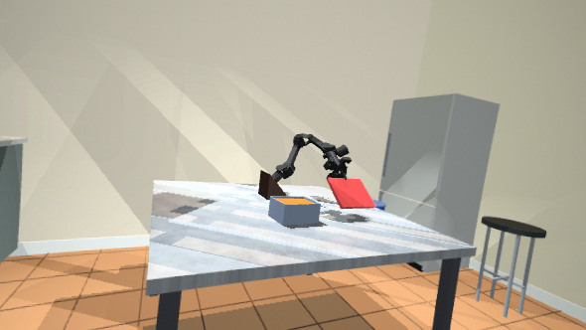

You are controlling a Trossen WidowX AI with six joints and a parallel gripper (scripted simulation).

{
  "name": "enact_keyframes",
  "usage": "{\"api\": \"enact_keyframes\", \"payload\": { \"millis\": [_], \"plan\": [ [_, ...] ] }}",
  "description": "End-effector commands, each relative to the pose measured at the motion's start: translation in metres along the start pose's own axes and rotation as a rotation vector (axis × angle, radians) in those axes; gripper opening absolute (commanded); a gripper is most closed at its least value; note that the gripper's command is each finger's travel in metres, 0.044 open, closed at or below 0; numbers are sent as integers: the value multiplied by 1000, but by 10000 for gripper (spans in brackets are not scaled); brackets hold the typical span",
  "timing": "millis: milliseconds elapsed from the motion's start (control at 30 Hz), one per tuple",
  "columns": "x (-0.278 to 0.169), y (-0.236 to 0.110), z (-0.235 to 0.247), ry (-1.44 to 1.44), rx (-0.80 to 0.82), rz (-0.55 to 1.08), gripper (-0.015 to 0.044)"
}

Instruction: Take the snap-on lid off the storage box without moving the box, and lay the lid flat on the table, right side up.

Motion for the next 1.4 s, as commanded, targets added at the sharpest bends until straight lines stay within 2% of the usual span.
{"api": "enact_keyframes", "payload": {
  "millis": [0,1367],
  "plan": [
    [2,3,-3,7,8,-9,0],
    [4,24,-28,9,8,-7,0]
  ]
}}
Point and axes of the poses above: the point midway between the two fingers, 35 mm back from their tips, its own y axis out along the fingers, its own z axis across the jaws, x = y × z, the point moved 8 cm from there along -y, back along the fingers, and after that the axes turned 3 degrees about y, right-handed, at the moved point
